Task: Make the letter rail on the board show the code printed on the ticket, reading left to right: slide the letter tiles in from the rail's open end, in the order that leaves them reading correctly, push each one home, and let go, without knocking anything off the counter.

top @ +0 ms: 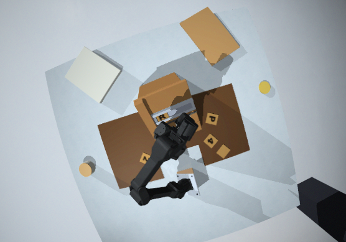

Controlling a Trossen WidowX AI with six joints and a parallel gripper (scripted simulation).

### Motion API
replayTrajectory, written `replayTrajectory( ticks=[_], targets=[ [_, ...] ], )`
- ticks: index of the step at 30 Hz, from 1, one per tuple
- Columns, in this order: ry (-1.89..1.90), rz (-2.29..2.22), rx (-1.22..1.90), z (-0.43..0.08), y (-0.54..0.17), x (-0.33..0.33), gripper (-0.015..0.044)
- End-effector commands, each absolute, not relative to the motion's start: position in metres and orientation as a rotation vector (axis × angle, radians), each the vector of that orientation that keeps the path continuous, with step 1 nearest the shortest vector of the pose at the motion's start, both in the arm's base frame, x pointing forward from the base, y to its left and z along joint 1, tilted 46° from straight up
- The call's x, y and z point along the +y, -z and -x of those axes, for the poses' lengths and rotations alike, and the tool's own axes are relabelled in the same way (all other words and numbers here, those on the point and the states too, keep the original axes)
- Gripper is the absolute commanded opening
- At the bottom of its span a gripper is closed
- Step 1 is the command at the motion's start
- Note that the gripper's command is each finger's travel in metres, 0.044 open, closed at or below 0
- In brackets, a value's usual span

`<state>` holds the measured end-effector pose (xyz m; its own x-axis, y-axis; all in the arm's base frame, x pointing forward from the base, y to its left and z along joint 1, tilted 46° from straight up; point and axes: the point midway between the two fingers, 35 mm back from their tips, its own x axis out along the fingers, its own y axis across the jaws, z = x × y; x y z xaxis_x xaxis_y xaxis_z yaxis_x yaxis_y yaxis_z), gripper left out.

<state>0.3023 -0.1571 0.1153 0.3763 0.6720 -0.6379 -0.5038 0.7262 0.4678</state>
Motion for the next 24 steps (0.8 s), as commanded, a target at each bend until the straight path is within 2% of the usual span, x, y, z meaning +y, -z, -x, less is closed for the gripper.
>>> replayTrajectory(
  ticks=[1, 3, 8, 24],
  targets=[
    [-0.755, 0.306, 0.543, -0.248, -0.144, -0.174, 0.0394],
    [-0.738, 0.422, 0.479, -0.237, -0.149, -0.176, 0.0440],
    [-0.688, 0.681, 0.360, -0.214, -0.157, -0.176, 0.0440],
    [-0.685, 0.693, 0.355, -0.213, -0.157, -0.176, 0.0440]
  ],
)
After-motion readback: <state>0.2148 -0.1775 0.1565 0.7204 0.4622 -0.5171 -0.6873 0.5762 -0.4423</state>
